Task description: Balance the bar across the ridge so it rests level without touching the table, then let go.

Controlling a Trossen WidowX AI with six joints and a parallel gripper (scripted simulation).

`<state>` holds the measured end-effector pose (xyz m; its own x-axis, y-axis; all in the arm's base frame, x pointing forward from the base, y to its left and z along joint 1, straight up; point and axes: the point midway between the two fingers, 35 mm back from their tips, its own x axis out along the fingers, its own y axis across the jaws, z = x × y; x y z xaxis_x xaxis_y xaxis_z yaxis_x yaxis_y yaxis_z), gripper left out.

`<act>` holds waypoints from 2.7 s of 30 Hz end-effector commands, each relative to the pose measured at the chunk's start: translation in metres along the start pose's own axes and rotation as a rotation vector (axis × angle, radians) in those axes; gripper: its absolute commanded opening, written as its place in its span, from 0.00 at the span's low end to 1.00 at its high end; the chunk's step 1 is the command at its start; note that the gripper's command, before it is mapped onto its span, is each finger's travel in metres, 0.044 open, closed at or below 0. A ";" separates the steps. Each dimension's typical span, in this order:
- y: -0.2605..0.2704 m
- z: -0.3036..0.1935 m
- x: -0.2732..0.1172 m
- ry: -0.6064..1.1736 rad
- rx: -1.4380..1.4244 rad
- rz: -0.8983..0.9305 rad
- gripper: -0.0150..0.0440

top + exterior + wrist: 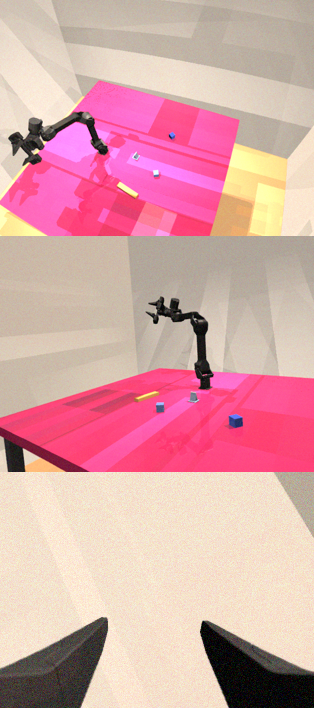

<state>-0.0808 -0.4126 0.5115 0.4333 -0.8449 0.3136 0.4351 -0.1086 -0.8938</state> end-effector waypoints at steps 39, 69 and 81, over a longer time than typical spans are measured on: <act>0.271 0.099 0.079 0.262 0.761 0.629 0.79; 0.439 0.214 -0.024 0.635 0.681 1.265 0.79; 0.471 0.247 -0.091 0.780 0.492 1.483 0.79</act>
<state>0.2781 -0.2796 0.1543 0.3447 -0.1728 -0.9227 0.3256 0.9439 -0.0551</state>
